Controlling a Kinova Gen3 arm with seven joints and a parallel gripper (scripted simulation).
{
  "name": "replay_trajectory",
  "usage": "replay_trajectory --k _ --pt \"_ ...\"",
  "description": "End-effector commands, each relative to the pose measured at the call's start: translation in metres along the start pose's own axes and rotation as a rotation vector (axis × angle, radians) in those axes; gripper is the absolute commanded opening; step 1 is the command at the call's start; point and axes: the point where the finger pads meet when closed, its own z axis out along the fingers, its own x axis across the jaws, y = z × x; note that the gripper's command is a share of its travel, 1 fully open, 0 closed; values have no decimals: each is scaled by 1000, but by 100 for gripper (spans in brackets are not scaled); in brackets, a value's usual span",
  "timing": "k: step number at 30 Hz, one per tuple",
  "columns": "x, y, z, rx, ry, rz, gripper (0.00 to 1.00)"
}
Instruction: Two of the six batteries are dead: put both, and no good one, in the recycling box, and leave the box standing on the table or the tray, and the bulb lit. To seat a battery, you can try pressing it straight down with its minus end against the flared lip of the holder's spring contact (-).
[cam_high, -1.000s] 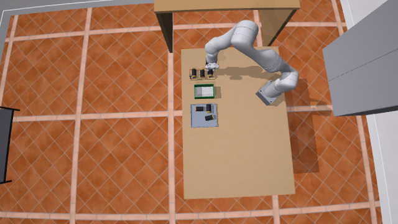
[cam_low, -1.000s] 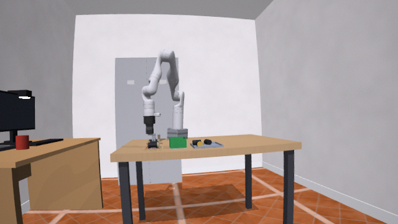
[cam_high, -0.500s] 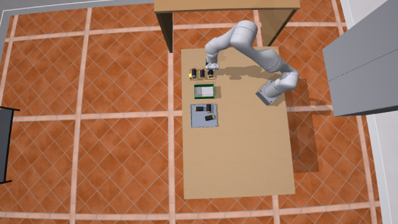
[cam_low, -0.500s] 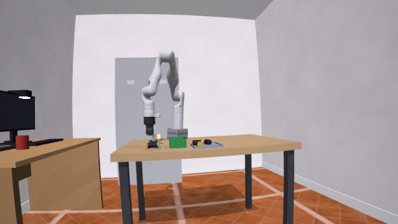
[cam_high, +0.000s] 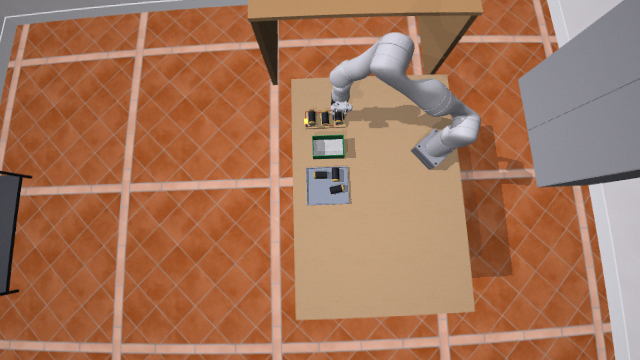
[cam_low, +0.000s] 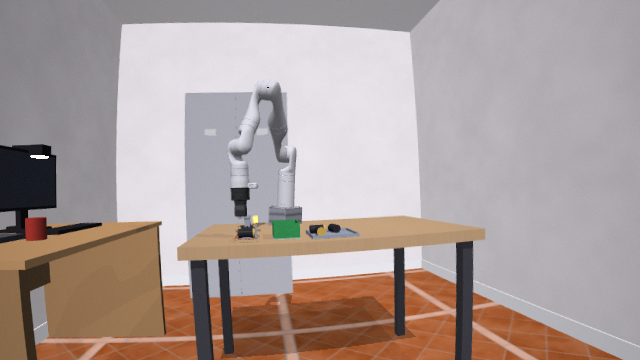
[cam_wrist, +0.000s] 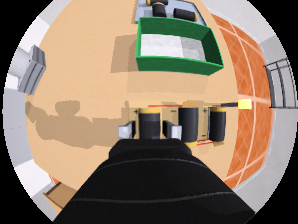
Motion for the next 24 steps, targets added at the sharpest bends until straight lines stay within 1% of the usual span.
replay_trajectory --k 1,9,13,15,18,24 --pt "1 0 -1 -1 2 0 90" --pt "1 0 -1 -1 2 0 90" --pt "1 0 -7 -1 2 0 90" --pt "1 0 -7 -1 2 0 90" --pt "1 0 -18 -1 2 0 90" --pt "1 0 -46 -1 2 0 90"
